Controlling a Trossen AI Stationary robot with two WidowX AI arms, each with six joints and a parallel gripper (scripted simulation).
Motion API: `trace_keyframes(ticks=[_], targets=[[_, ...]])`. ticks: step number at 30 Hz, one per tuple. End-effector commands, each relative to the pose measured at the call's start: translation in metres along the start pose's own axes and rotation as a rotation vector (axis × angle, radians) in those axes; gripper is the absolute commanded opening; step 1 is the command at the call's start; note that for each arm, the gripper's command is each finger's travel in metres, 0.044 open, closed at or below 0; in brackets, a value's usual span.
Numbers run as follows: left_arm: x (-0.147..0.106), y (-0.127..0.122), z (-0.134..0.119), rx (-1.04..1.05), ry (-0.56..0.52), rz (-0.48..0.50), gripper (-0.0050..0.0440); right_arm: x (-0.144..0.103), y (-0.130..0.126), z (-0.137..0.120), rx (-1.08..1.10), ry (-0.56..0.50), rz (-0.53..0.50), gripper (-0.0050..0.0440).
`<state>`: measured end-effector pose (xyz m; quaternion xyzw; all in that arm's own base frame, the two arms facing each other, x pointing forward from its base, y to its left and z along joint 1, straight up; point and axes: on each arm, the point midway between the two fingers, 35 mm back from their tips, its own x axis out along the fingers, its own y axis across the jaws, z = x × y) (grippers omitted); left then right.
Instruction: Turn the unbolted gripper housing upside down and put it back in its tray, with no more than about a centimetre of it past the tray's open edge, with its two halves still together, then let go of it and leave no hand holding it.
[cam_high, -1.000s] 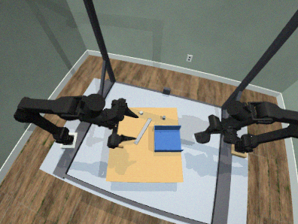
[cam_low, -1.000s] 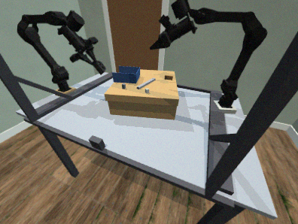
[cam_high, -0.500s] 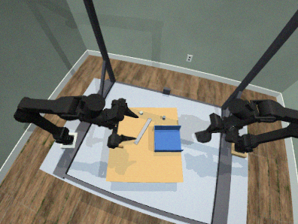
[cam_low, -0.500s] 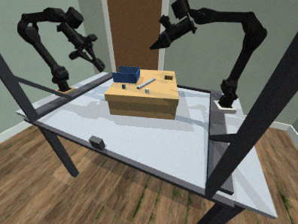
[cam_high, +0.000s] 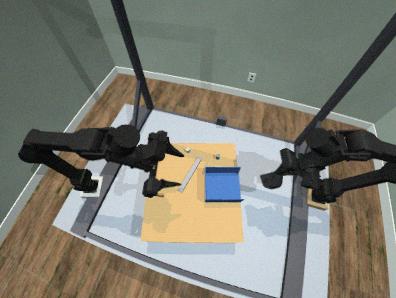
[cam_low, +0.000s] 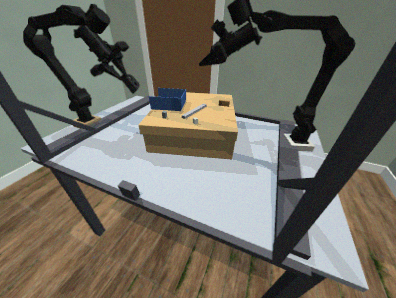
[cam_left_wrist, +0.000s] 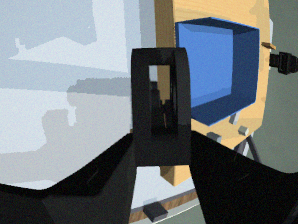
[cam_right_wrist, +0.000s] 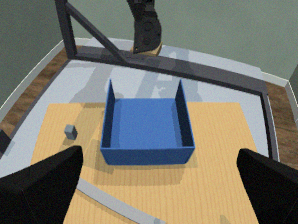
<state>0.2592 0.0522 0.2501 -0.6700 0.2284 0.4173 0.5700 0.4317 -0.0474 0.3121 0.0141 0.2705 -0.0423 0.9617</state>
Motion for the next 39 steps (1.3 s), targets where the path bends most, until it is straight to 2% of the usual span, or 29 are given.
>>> trace_keyframes(ticks=[1, 17, 39], targets=[[-0.008, -0.007, 0.000, -0.003, -0.001, -0.017, 0.0114, -0.010, 0.000, 0.010, -0.005, -0.031, -0.002, 0.0437], [-0.016, -0.012, 0.000, -0.003, -0.001, -0.017, 0.0114, -0.010, 0.000, 0.010, -0.005, -0.031, -0.002, 0.0437], [-0.006, -0.027, 0.000, -0.003, -0.001, -0.018, 0.0114, -0.010, 0.000, 0.010, -0.005, -0.031, -0.002, 0.0437]])
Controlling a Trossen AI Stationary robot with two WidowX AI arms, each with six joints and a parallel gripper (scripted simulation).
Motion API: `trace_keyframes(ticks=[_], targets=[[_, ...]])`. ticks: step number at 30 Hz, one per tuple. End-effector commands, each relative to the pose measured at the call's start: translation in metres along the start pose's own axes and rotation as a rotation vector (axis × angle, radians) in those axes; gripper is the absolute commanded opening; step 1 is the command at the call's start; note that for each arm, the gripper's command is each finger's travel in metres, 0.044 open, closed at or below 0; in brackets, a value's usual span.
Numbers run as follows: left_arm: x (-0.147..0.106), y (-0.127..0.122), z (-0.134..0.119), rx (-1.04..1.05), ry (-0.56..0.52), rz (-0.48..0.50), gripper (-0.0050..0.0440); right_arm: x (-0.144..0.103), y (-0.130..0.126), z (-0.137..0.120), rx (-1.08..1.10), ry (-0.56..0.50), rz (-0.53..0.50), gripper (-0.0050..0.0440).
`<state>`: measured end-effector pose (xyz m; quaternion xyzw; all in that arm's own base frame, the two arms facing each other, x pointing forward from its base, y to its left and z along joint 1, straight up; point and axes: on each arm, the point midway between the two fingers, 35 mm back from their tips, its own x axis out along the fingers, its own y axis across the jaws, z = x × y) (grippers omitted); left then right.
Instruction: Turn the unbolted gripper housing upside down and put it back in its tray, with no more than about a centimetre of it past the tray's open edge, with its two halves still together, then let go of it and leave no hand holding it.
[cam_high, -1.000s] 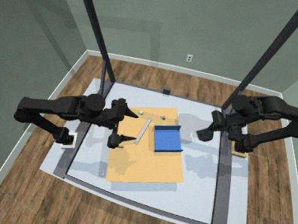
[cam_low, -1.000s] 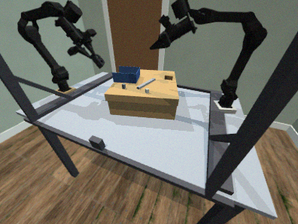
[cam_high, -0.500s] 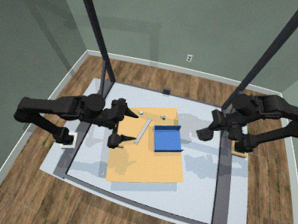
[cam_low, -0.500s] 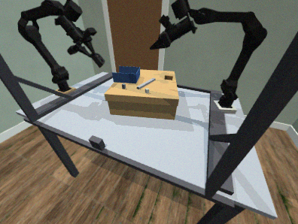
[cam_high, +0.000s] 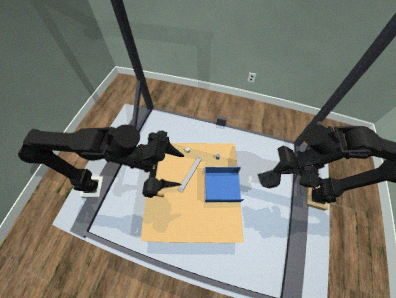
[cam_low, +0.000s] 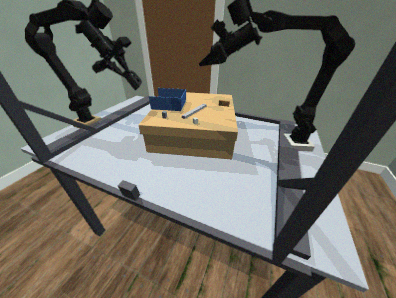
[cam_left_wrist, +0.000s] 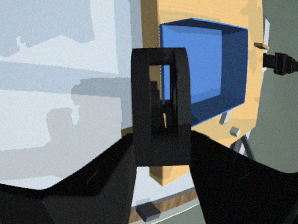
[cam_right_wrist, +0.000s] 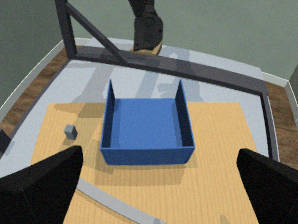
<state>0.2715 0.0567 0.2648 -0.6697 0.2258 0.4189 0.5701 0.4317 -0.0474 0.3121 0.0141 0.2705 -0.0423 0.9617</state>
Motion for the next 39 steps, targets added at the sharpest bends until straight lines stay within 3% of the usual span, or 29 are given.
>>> trace_keyframes(ticks=[1, 39], targets=[[-0.001, -0.009, 0.000, -0.001, 0.004, -0.017, 0.0114, -0.010, 0.000, 0.010, -0.005, -0.031, -0.002, 0.0437], [0.017, -0.037, 0.000, 0.000, 0.004, -0.019, 0.0114, -0.010, 0.000, 0.010, -0.005, -0.031, -0.002, 0.0437]])
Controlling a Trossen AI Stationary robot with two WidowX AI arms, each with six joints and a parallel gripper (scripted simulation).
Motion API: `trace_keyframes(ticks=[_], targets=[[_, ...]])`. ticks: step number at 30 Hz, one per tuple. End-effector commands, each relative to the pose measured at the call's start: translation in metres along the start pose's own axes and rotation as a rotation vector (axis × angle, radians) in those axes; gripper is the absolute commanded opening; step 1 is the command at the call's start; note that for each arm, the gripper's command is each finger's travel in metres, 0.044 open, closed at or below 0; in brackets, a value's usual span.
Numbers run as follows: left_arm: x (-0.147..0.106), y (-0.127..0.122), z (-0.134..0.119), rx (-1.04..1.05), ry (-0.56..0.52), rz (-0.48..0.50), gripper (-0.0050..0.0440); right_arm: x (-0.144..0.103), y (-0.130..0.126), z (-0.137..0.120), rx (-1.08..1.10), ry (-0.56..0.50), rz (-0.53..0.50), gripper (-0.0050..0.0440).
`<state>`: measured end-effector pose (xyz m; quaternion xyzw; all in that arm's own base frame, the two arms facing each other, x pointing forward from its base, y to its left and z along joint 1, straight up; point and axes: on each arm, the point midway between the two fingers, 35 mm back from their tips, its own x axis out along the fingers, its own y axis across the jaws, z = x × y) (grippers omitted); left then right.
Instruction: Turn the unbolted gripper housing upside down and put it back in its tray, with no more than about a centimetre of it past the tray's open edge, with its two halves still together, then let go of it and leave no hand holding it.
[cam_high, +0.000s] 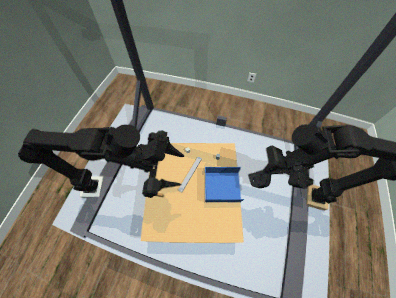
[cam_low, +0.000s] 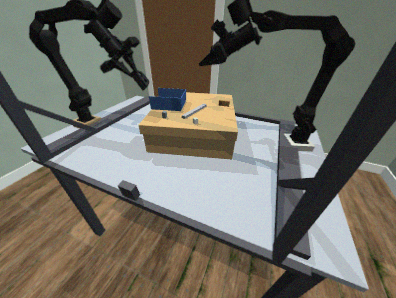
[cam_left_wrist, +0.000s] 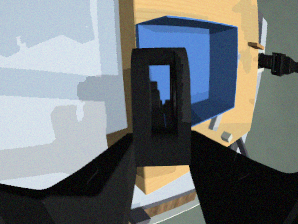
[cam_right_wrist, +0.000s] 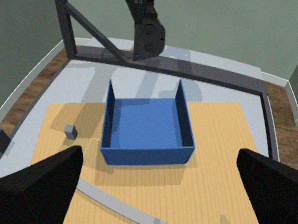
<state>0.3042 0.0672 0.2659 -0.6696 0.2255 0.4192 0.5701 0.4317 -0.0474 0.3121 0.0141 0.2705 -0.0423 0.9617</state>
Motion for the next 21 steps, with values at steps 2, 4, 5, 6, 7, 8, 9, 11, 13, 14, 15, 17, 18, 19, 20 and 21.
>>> trace_keyframes(ticks=[2, 4, 5, 6, 7, 8, 9, 11, 13, 14, 15, 17, 18, 19, 20, 21], targets=[[-0.002, -0.009, 0.000, 0.000, 0.005, -0.019, 0.0114, -0.010, 0.000, 0.010, -0.005, -0.031, -0.002, 0.0437], [-0.001, -0.010, 0.000, 0.000, 0.005, -0.019, 0.0114, -0.010, 0.000, 0.010, -0.005, -0.031, -0.002, 0.0437], [-0.001, -0.011, 0.000, 0.000, 0.005, -0.019, 0.0114, -0.010, 0.000, 0.010, -0.005, -0.031, -0.002, 0.0437], [0.000, -0.012, 0.000, 0.000, 0.005, -0.019, 0.0114, -0.010, 0.000, 0.010, -0.005, -0.031, -0.002, 0.0437], [0.000, -0.013, 0.000, 0.000, 0.005, -0.019, 0.0114, -0.010, 0.000, 0.010, -0.005, -0.031, -0.002, 0.0437], [0.001, -0.013, 0.000, 0.000, 0.005, -0.019, 0.0114, -0.010, 0.000, 0.010, -0.005, -0.031, -0.002, 0.0437], [0.002, -0.014, 0.000, 0.000, 0.005, -0.019, 0.0114, -0.010, 0.000, 0.010, -0.005, -0.031, -0.002, 0.0437], [0.003, -0.016, 0.000, 0.000, 0.005, -0.019, 0.0114, -0.010, 0.000, 0.010, -0.005, -0.031, -0.002, 0.0437], [0.004, -0.018, 0.000, 0.000, 0.005, -0.019, 0.0114, -0.010, 0.000, 0.010, -0.005, -0.031, -0.002, 0.0437], [0.004, -0.018, 0.000, 0.000, 0.005, -0.019, 0.0114, -0.010, 0.000, 0.010, -0.005, -0.031, -0.002, 0.0437], [0.005, -0.019, 0.000, 0.000, 0.005, -0.019, 0.0114, -0.010, 0.000, 0.010, -0.005, -0.031, -0.002, 0.0437], [0.006, -0.021, 0.000, 0.000, 0.005, -0.020, 0.0114, -0.010, 0.000, 0.010, -0.005, -0.031, -0.002, 0.0437], [0.006, -0.022, 0.000, 0.000, 0.005, -0.020, 0.0114, -0.010, 0.000, 0.010, -0.005, -0.031, -0.002, 0.0437], [0.006, -0.022, 0.000, 0.000, 0.005, -0.020, 0.0114, -0.010, 0.000, 0.010, -0.005, -0.031, -0.002, 0.0437], [0.006, -0.022, 0.000, 0.000, 0.005, -0.020, 0.0114, -0.010, 0.000, 0.010, -0.005, -0.031, -0.002, 0.0437], [0.007, -0.023, 0.000, 0.000, 0.005, -0.020, 0.0114, -0.010, 0.000, 0.010, -0.005, -0.031, -0.002, 0.0437]])
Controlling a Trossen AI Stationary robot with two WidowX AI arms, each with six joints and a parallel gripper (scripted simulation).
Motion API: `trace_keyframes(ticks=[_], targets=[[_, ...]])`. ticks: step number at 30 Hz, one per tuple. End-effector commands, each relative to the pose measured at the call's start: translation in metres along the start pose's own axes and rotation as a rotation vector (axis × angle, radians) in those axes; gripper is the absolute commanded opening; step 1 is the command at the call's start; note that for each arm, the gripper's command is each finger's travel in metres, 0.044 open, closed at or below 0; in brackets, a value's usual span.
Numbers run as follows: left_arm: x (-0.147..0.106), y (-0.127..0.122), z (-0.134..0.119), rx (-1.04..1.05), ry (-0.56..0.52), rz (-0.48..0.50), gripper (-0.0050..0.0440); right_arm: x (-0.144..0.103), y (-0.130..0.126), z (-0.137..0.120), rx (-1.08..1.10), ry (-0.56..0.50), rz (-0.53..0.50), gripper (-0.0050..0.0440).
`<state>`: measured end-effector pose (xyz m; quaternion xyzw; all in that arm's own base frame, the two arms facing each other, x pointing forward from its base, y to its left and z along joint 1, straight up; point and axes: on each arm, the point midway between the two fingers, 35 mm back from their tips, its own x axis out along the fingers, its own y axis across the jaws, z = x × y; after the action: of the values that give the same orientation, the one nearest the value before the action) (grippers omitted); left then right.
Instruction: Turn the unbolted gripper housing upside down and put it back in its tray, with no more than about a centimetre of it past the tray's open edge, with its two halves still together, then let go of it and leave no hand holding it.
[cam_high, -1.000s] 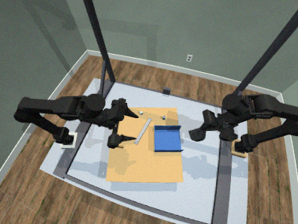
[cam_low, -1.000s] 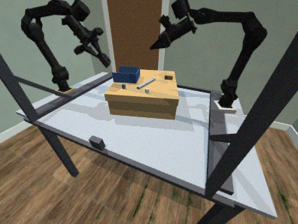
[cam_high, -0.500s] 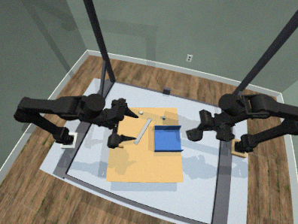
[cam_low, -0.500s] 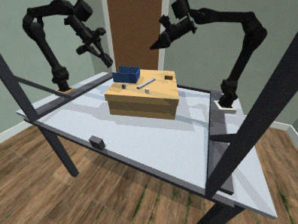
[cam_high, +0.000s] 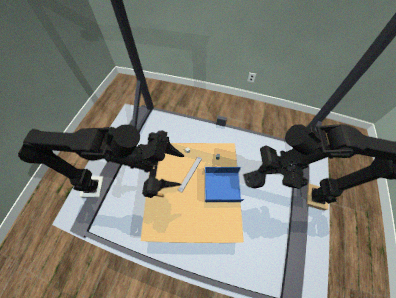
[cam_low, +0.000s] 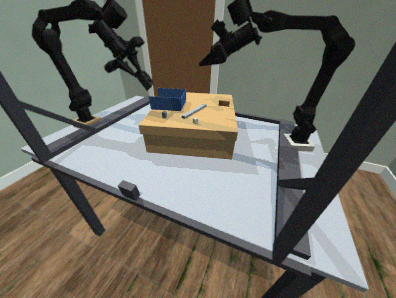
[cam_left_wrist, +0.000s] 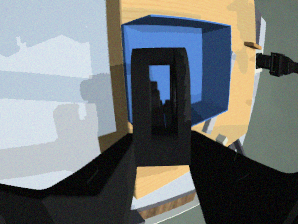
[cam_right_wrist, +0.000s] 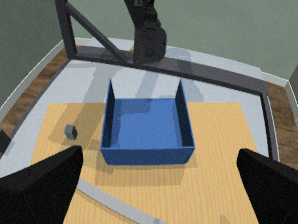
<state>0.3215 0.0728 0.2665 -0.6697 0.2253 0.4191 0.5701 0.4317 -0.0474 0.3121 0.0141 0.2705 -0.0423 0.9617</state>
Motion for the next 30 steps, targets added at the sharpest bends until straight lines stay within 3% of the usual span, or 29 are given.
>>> trace_keyframes(ticks=[1, 30], targets=[[-0.003, -0.008, 0.000, 0.000, 0.005, -0.019, 0.0114, -0.010, 0.000, 0.010, -0.005, -0.031, -0.002, 0.0437], [0.011, -0.031, 0.000, 0.000, 0.005, -0.021, 0.0114, -0.010, 0.000, 0.010, -0.005, -0.031, -0.002, 0.0437]])
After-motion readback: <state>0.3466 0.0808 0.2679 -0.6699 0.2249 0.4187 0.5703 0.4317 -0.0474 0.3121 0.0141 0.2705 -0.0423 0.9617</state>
